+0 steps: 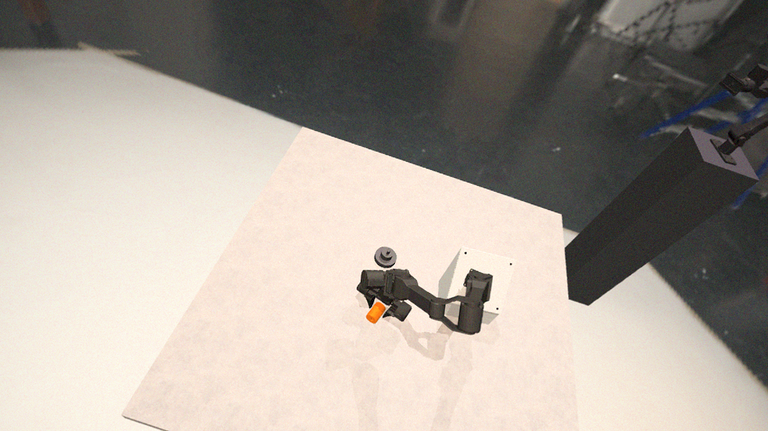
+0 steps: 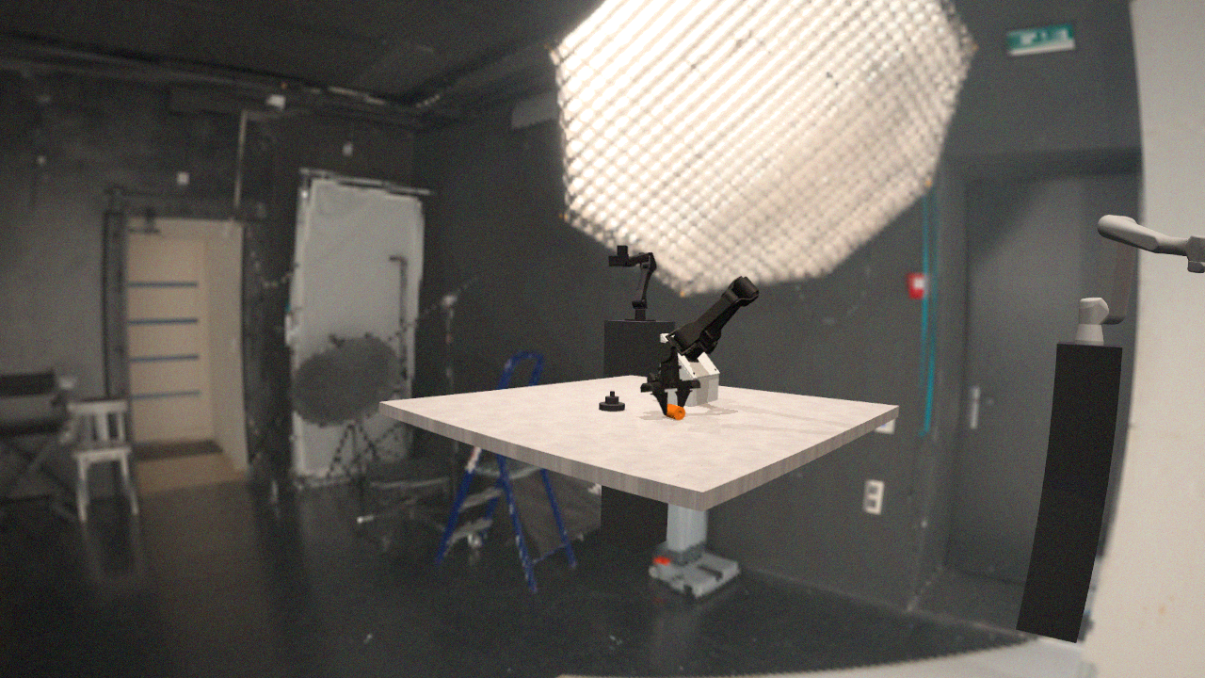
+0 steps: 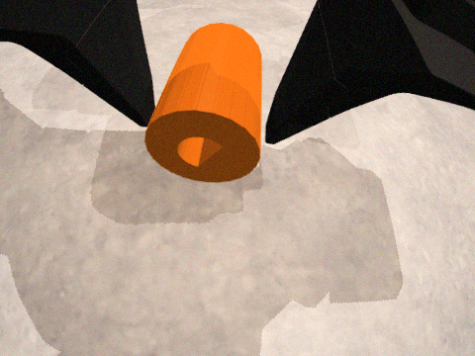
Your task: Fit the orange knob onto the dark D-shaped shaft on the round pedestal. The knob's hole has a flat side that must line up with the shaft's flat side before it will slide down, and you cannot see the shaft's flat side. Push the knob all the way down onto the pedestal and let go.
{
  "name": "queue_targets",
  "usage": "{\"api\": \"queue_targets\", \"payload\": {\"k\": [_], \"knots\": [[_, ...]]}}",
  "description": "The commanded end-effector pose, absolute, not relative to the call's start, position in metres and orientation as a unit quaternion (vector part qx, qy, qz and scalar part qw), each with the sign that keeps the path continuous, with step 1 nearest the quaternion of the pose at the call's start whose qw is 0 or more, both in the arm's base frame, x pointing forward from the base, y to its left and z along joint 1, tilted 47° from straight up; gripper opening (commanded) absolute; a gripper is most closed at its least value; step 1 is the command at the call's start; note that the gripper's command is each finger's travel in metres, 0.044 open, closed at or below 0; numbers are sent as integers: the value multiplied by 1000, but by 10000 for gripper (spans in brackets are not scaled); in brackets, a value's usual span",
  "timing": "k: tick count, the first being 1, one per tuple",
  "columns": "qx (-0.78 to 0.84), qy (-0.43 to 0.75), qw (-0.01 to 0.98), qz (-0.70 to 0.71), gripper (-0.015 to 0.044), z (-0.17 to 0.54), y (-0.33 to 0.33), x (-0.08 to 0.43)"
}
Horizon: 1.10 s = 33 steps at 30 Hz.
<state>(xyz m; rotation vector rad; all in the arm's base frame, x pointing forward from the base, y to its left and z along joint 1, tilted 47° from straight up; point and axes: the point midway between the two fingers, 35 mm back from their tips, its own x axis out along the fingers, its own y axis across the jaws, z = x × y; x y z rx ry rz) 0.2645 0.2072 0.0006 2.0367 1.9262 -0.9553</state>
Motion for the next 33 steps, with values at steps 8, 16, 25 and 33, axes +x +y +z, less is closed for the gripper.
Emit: {"api": "queue_targets", "payload": {"k": [8,16,25,33], "knots": [[686,645,89,-324,200,0,207,265],[683,645,95,-329,179,1,207,265],[653,637,149,-381,179,12,208,269],[628,626,189,-422,179,20,210,271]]}}
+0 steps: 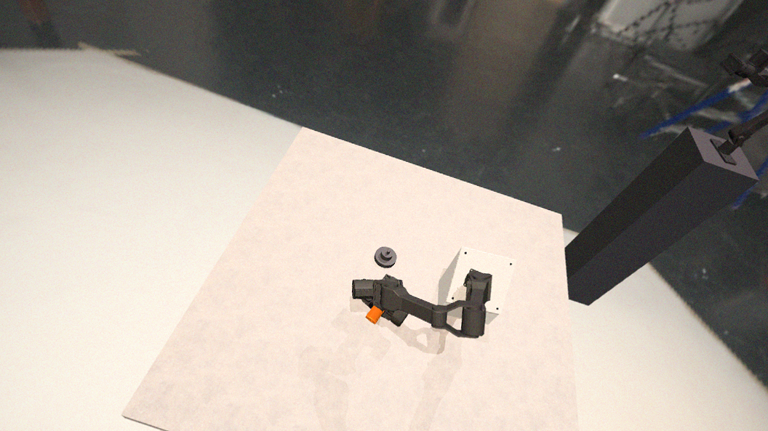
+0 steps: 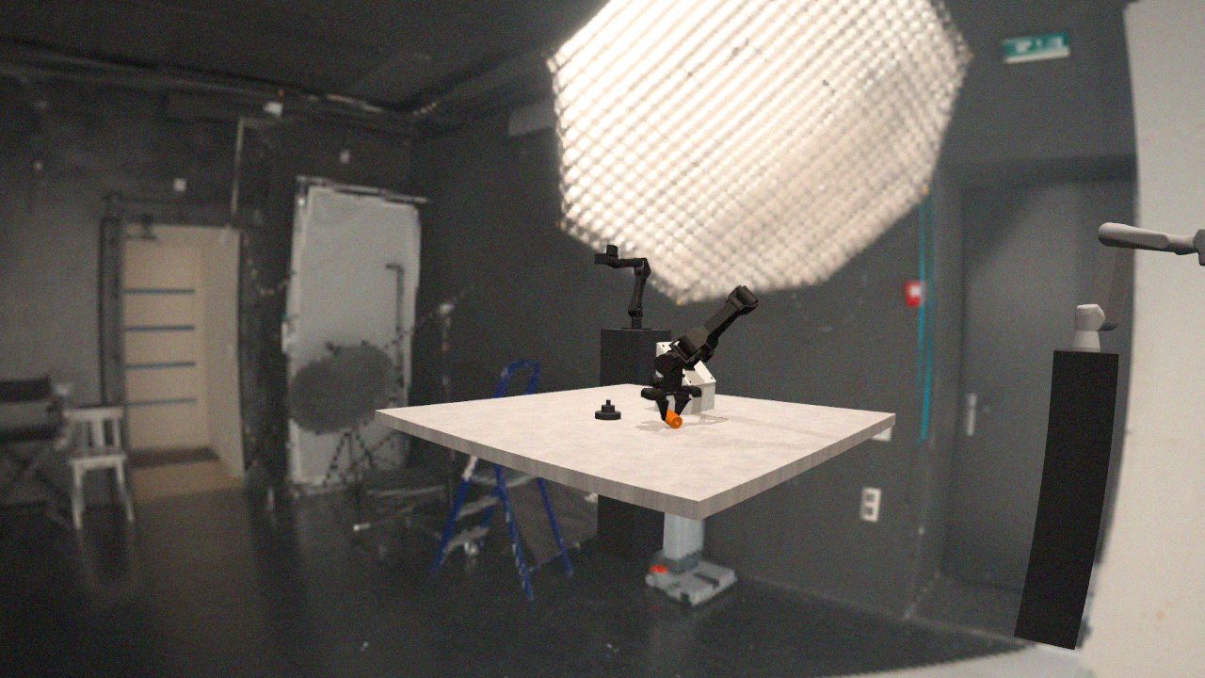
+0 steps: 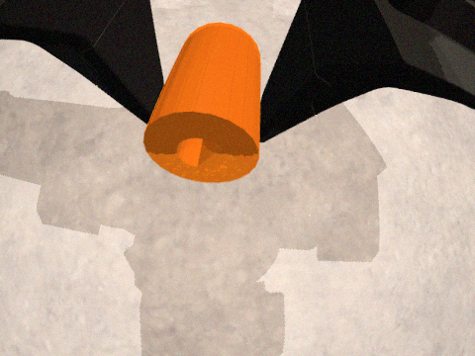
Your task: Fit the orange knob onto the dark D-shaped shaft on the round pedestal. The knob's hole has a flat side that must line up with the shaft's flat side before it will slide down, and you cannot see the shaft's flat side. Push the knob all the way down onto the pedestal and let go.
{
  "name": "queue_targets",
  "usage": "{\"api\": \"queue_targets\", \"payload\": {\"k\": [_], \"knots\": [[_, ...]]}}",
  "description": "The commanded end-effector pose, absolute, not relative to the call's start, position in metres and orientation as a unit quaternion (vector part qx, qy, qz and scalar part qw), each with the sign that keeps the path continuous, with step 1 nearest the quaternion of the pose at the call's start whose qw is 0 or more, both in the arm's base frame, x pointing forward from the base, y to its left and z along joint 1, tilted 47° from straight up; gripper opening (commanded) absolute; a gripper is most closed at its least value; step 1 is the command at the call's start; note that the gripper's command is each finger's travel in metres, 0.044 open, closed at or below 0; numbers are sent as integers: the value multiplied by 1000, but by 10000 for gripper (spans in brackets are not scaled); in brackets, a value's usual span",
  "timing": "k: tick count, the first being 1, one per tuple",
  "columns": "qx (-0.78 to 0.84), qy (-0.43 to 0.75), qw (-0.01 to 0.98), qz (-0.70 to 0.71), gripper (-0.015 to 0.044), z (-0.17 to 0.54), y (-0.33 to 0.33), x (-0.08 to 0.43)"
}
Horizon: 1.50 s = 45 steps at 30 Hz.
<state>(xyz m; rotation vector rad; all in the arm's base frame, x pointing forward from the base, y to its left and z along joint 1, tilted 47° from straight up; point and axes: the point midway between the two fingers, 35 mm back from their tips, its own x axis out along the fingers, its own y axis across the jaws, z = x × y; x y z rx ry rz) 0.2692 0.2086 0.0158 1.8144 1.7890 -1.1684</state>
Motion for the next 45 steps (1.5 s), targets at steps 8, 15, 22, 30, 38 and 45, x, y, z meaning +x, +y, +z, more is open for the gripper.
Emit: {"api": "queue_targets", "payload": {"k": [8,15,22,30,38,45], "knots": [[598,613,230,-462,179,27,213,274],[571,599,264,-495,179,34,216,276],[541,583,298,-528,179,40,221,279],[503,561,337,-564,179,46,226,281],[464,537,375,-596,179,52,233,284],[427,514,406,-623,179,56,239,286]]}}
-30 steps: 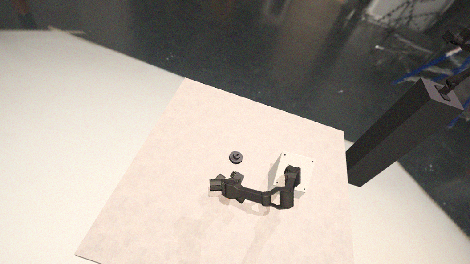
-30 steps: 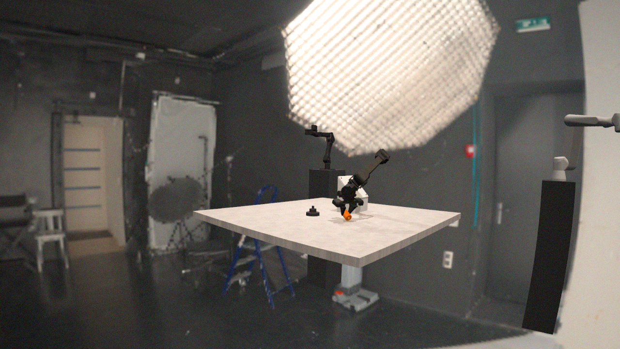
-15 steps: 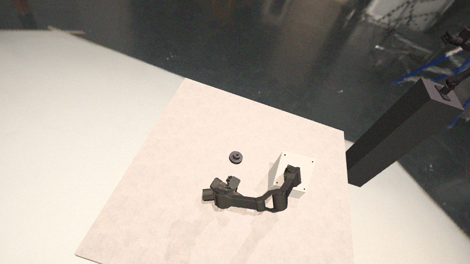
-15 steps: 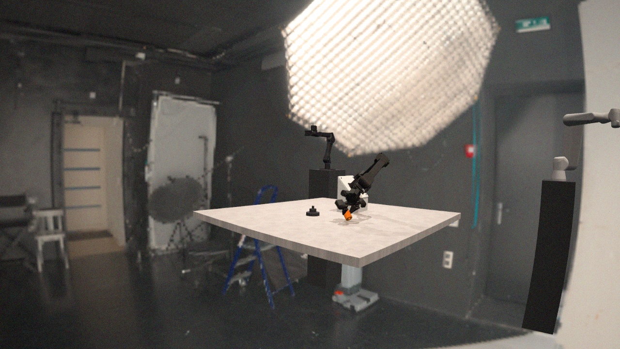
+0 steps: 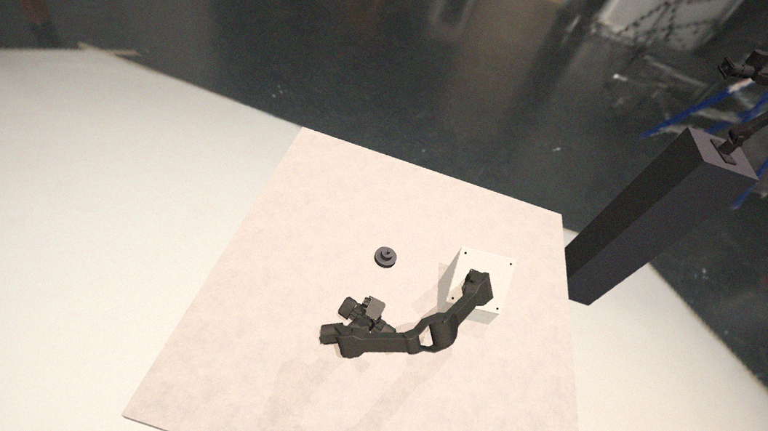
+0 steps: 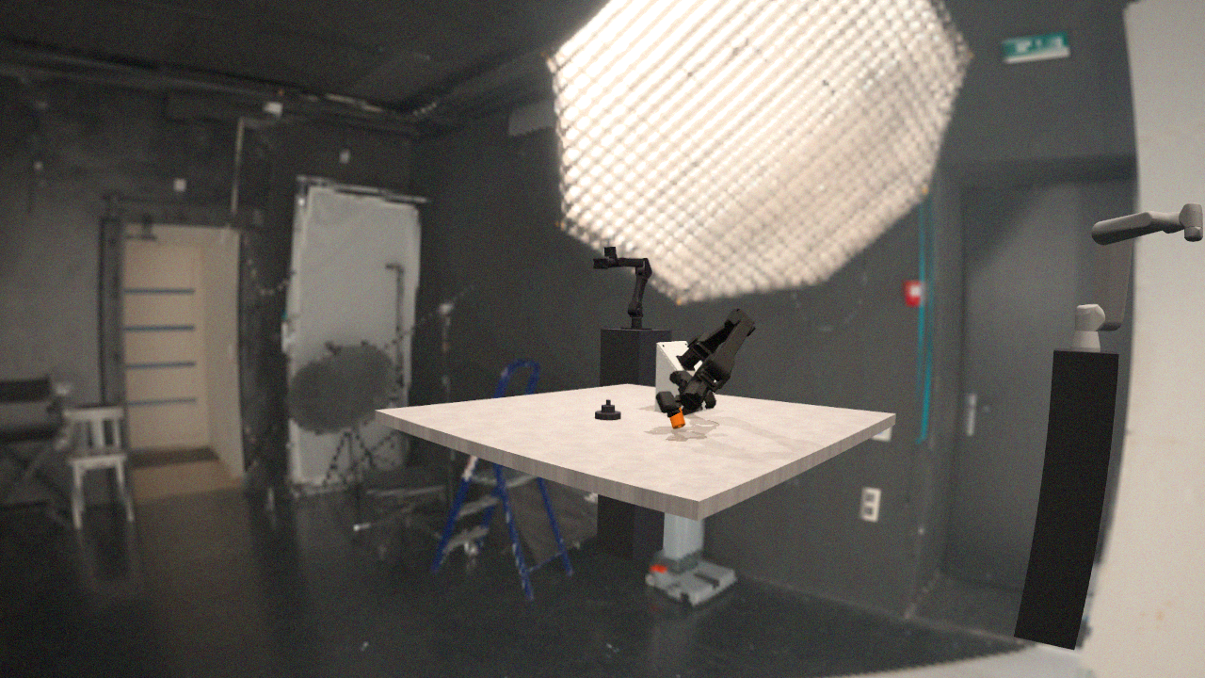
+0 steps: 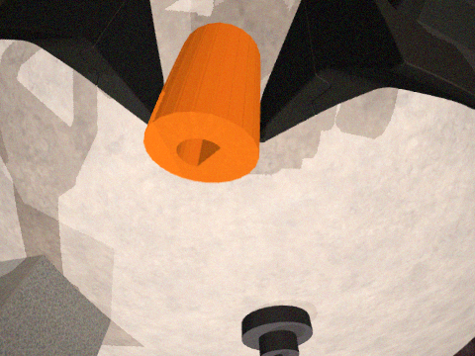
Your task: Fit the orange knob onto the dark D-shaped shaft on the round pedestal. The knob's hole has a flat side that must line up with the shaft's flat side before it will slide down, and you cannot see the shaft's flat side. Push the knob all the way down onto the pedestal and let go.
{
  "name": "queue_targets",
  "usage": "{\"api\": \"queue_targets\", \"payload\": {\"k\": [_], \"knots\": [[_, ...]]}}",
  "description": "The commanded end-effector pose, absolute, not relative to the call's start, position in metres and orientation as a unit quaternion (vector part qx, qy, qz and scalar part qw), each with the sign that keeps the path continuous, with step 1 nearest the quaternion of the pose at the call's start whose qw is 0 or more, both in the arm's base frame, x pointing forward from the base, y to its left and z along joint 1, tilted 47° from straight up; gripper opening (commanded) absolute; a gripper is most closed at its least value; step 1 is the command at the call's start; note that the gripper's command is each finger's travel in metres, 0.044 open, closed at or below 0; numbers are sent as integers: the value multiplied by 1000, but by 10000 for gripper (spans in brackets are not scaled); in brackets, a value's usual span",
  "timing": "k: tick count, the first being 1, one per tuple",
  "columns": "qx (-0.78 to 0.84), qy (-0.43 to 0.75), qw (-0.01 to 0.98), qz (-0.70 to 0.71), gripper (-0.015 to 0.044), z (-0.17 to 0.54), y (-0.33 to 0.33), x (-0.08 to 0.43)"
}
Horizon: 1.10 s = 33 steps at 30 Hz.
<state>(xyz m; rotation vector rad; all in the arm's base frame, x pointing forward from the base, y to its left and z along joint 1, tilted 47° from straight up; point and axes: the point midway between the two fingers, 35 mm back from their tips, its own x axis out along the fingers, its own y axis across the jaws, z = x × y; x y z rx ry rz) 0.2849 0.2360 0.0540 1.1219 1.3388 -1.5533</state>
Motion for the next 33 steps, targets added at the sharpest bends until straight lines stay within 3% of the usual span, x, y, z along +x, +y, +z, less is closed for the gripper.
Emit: {"api": "queue_targets", "payload": {"k": [1,25,28,33], "knots": [[422,511,410,-627,179,57,240,286],[406,499,425,-637,179,65,250,290],[402,501,427,-637,258,63,248,289],[402,501,427,-637,260,63,248,289]]}}
